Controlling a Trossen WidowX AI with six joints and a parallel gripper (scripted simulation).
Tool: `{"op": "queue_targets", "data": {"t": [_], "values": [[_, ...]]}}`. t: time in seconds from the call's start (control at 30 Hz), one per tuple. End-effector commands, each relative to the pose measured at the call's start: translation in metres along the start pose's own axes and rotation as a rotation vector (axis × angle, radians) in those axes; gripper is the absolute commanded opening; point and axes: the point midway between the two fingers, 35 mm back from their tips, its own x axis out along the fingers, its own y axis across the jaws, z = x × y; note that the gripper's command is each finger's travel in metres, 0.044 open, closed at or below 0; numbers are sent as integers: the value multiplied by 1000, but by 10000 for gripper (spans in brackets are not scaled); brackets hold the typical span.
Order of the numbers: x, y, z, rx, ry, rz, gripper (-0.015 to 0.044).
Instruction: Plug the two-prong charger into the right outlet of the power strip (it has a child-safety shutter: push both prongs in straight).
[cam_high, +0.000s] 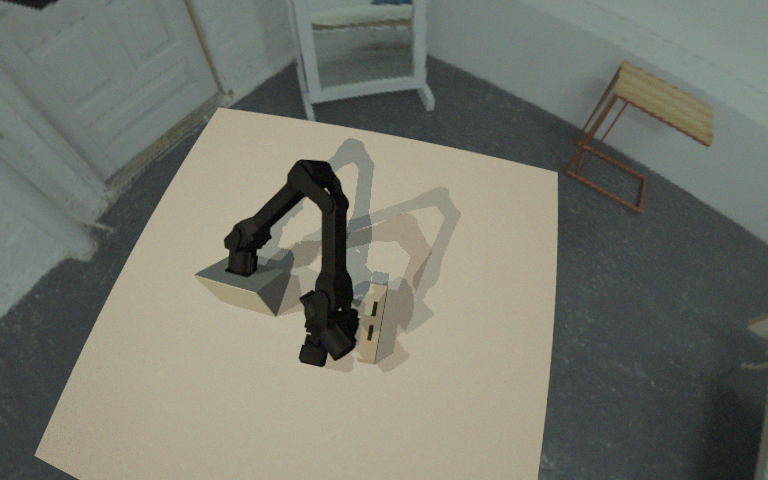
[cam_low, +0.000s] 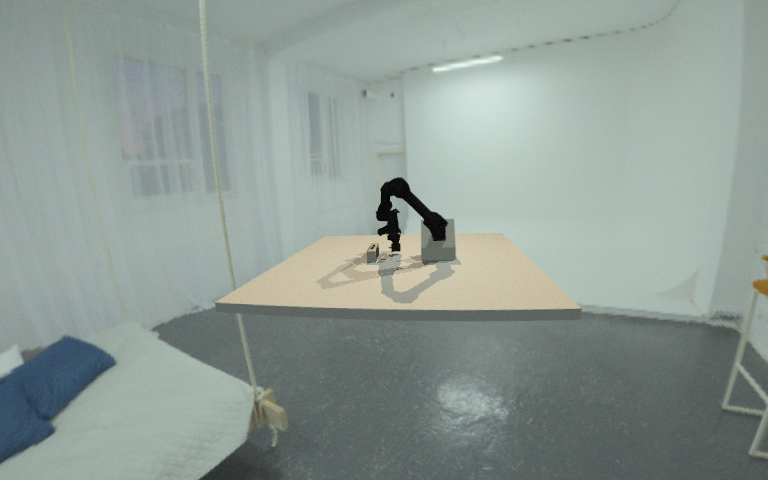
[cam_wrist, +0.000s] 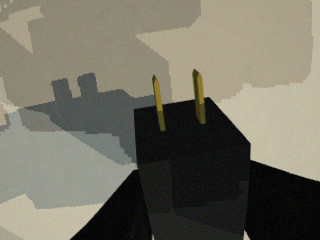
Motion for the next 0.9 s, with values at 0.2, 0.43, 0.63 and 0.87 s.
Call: {"op": "queue_targets", "data": {"t": [0.2, 0.43, 0.63, 0.87], "values": [[3, 10, 5, -11, -7, 2, 0], [3, 12, 16, -14, -7, 2, 0], [4, 14, 25, -17, -7, 3, 0], [4, 17, 35, -21, -7, 4, 0]]}}
